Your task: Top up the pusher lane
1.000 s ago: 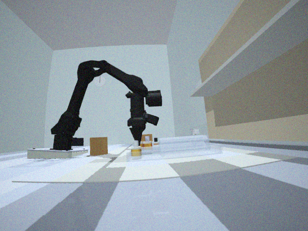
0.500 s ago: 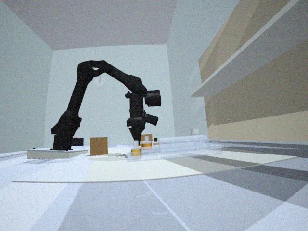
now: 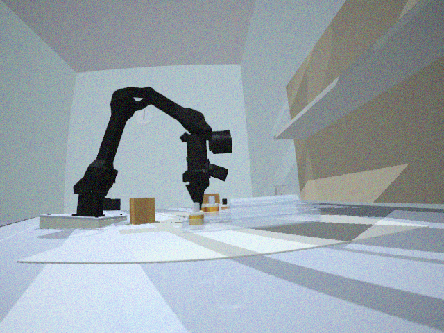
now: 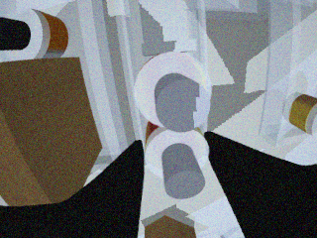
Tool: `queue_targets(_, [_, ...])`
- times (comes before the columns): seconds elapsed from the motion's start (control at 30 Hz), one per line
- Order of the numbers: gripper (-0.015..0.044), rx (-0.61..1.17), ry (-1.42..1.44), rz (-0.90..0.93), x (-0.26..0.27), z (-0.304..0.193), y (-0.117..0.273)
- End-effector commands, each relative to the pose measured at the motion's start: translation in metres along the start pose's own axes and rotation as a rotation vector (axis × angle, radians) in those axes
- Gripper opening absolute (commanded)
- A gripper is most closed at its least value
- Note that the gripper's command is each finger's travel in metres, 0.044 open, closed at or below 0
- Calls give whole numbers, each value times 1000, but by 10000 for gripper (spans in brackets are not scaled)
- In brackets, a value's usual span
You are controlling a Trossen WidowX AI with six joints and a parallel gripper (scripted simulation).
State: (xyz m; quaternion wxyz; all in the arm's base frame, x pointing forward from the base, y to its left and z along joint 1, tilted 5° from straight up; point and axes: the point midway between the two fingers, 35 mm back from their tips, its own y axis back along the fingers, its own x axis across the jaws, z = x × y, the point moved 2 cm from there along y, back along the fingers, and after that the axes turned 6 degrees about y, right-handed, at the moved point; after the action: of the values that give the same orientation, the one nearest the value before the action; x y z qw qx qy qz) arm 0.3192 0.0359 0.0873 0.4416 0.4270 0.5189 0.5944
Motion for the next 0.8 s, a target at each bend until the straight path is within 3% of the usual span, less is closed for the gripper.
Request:
queue_targets(0.0, [272, 0, -3, -2, 0, 0, 0])
queue_targets(0.77, [272, 2, -3, -2, 2, -22, 22])
